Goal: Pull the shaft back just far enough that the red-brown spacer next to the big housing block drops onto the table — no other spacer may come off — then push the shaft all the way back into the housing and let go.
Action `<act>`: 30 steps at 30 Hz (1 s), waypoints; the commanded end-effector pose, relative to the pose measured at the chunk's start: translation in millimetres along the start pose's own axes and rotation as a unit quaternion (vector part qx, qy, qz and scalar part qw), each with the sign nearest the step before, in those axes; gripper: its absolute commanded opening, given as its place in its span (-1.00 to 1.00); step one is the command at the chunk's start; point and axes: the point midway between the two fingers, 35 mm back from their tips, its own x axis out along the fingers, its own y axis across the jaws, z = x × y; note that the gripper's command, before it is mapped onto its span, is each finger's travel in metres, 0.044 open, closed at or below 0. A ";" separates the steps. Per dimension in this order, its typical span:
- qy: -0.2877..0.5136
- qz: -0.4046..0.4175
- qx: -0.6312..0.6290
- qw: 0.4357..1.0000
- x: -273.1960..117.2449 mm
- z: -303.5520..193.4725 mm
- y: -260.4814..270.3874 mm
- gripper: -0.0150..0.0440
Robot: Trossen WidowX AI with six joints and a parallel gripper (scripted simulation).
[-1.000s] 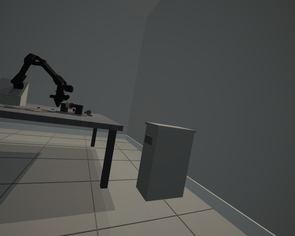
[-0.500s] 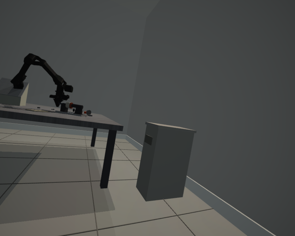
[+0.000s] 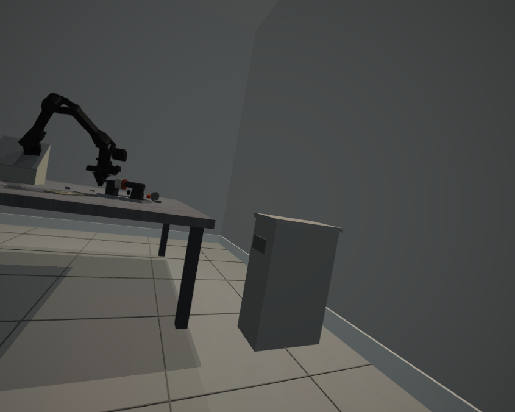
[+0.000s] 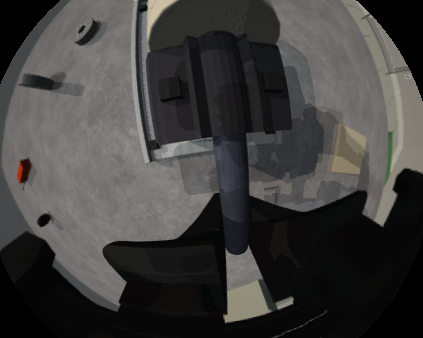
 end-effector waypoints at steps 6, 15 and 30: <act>0.001 -0.001 0.001 1.000 0.0 -2.0 -0.4 -0.49; 0.001 -0.001 0.001 1.000 0.0 -3.0 -0.4 -0.49; 0.001 -0.001 0.001 1.000 0.1 -4.7 -0.4 -0.49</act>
